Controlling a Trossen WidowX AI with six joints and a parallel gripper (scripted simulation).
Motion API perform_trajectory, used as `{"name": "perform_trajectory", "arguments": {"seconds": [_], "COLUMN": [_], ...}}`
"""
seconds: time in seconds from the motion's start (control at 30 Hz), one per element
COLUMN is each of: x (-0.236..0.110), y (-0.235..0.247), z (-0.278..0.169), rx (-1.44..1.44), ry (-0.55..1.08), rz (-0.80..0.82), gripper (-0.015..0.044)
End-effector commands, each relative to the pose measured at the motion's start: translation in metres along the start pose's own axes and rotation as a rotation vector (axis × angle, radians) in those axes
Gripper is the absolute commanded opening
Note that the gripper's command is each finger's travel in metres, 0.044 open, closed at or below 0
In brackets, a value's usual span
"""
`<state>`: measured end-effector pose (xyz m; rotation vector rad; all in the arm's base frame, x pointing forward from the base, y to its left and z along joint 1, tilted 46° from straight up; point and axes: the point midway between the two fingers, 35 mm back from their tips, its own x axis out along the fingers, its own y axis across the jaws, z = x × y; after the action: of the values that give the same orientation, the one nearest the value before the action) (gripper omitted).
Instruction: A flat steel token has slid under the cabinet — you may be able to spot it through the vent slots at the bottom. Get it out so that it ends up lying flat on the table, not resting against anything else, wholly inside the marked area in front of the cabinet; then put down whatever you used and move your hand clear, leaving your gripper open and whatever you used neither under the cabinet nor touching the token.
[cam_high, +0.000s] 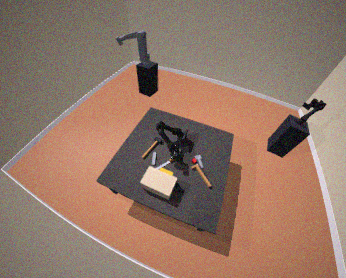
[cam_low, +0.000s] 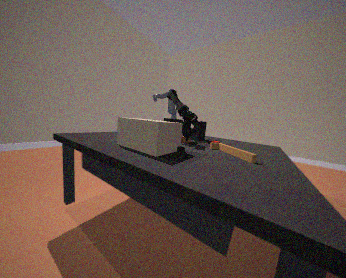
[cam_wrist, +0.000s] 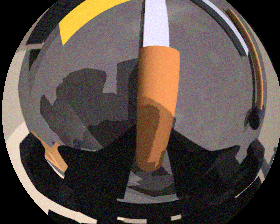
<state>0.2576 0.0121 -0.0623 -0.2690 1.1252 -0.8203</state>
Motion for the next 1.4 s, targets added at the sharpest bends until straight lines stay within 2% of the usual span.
{"name": "perform_trajectory", "arguments": {"seconds": [0.0, 1.37], "x": [-0.001, -0.001], "y": [-0.005, -0.040], "z": [0.005, 0.033], "rx": [0.007, 0.007], "ry": [-0.002, -0.003], "rz": [0.003, 0.001], "gripper": [0.0000, 0.0000]}}
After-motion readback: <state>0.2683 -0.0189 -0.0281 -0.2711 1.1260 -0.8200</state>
